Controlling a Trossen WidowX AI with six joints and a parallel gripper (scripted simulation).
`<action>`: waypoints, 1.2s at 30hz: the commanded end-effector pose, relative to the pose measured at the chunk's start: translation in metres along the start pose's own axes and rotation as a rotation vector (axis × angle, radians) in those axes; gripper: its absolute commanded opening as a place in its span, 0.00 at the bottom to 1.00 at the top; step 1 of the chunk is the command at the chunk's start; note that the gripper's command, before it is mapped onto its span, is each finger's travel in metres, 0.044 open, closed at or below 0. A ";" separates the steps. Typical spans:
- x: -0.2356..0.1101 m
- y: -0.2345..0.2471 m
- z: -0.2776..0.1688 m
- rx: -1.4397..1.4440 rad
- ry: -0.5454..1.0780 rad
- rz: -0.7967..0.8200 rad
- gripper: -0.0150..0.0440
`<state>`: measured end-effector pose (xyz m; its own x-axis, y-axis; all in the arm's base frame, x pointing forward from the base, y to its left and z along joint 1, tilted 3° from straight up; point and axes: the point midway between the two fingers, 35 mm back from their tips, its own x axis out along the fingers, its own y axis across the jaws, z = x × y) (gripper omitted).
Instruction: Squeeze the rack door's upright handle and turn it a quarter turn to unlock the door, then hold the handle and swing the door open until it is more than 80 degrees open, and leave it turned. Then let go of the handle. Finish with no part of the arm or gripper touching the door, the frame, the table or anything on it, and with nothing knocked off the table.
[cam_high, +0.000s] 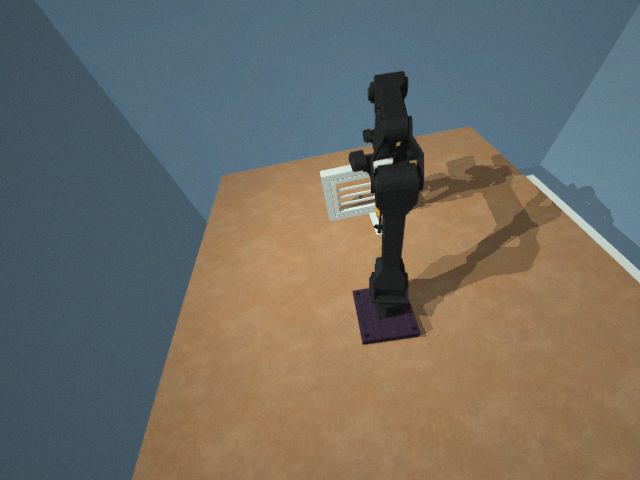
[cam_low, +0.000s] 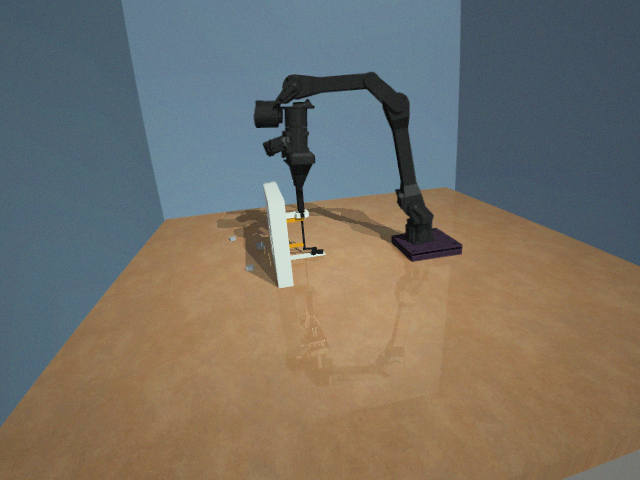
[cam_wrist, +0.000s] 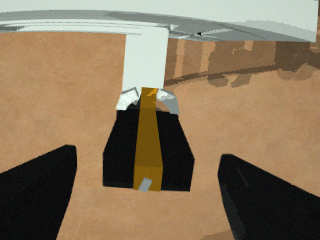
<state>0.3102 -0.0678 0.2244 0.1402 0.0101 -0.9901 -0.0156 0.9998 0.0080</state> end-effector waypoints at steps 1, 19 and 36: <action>0.009 0.000 -0.001 0.006 0.019 -0.004 0.73; 0.039 0.000 -0.004 0.007 0.063 -0.012 0.73; 0.041 0.000 -0.004 0.007 0.067 -0.013 0.34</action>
<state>0.3127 -0.0672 0.1850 0.0792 -0.0028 -0.9969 -0.0137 0.9999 -0.0039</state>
